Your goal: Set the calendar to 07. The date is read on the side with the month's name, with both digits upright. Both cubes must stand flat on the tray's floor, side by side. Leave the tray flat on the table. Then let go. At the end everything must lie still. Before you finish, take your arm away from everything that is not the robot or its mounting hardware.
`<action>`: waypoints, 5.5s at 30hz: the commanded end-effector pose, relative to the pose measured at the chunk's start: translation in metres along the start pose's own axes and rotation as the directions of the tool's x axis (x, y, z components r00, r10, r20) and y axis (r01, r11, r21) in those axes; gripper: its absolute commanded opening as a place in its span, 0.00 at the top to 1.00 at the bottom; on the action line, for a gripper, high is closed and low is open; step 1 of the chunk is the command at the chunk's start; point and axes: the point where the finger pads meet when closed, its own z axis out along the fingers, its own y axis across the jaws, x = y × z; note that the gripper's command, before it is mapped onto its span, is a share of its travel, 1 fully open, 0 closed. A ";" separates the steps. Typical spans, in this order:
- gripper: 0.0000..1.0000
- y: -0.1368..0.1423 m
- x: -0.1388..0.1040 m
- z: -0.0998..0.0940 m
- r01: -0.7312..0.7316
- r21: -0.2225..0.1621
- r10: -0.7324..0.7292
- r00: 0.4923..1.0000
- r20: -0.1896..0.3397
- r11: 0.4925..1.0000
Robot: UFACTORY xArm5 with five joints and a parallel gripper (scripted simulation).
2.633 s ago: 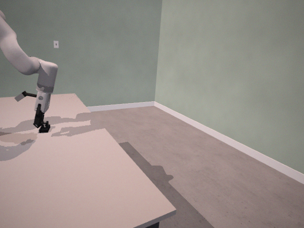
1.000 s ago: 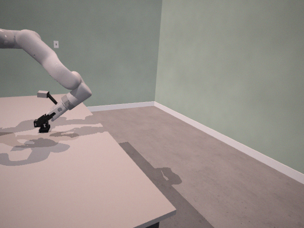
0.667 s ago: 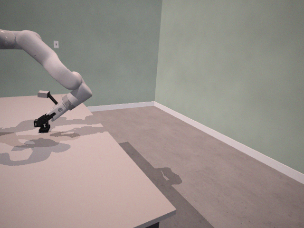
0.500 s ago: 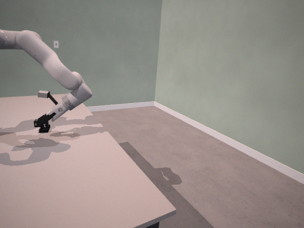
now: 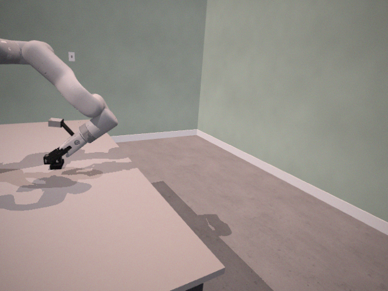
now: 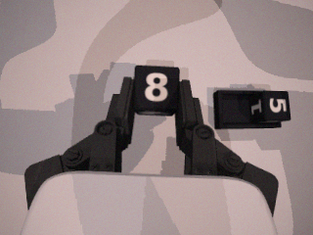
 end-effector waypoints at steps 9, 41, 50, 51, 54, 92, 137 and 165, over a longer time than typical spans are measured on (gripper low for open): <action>0.71 0.000 -0.015 0.009 0.000 0.000 0.000 1.000 0.003 1.000; 0.71 0.000 -0.044 0.029 0.000 0.000 0.000 1.000 0.003 1.000; 0.71 0.000 -0.045 0.030 0.000 0.000 0.000 1.000 0.003 1.000; 0.71 0.000 -0.045 0.030 0.000 0.000 0.000 1.000 0.003 1.000; 0.71 0.000 -0.045 0.030 0.000 0.000 0.000 1.000 0.003 1.000; 0.71 0.000 -0.045 0.030 0.000 0.000 0.000 1.000 0.003 1.000; 0.71 0.000 -0.047 0.031 0.000 0.000 0.000 1.000 0.003 1.000; 0.67 0.000 -0.047 0.031 0.000 0.000 0.000 1.000 0.003 1.000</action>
